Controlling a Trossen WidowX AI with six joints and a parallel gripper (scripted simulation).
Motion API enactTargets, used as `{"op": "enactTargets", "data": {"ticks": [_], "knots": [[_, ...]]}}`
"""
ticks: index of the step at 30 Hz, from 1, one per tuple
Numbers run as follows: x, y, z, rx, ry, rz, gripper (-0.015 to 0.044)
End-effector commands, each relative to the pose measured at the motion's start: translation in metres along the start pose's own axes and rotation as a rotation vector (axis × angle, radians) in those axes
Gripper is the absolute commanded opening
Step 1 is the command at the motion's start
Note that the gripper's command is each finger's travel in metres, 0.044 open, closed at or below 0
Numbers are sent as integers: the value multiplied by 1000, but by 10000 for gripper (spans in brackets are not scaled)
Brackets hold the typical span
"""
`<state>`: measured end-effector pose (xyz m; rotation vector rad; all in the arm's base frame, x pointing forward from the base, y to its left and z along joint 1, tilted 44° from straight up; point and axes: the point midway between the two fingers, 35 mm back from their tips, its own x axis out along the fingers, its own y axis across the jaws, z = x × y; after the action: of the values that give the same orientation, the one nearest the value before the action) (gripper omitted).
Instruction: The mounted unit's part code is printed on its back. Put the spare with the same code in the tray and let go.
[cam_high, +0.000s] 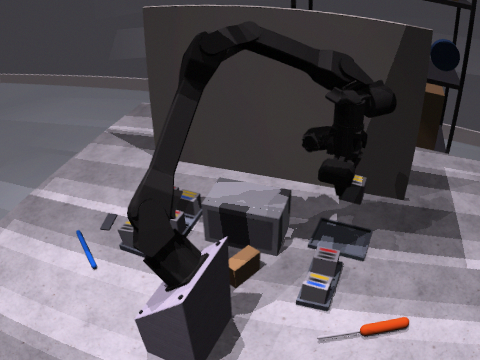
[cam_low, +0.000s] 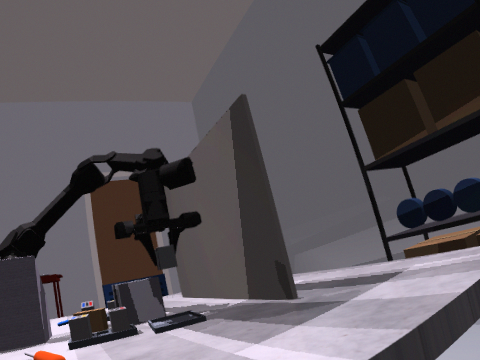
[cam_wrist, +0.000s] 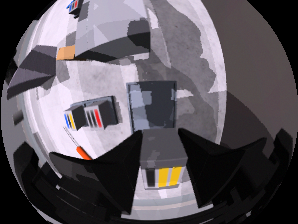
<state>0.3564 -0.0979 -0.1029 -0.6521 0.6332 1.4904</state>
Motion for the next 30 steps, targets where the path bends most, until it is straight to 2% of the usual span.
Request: {"op": "enactTargets", "data": {"ticks": [1,30], "knots": [[7,0,1,5,-3,-1,0],[45,-1,1,5,-5,-1,0]]}}
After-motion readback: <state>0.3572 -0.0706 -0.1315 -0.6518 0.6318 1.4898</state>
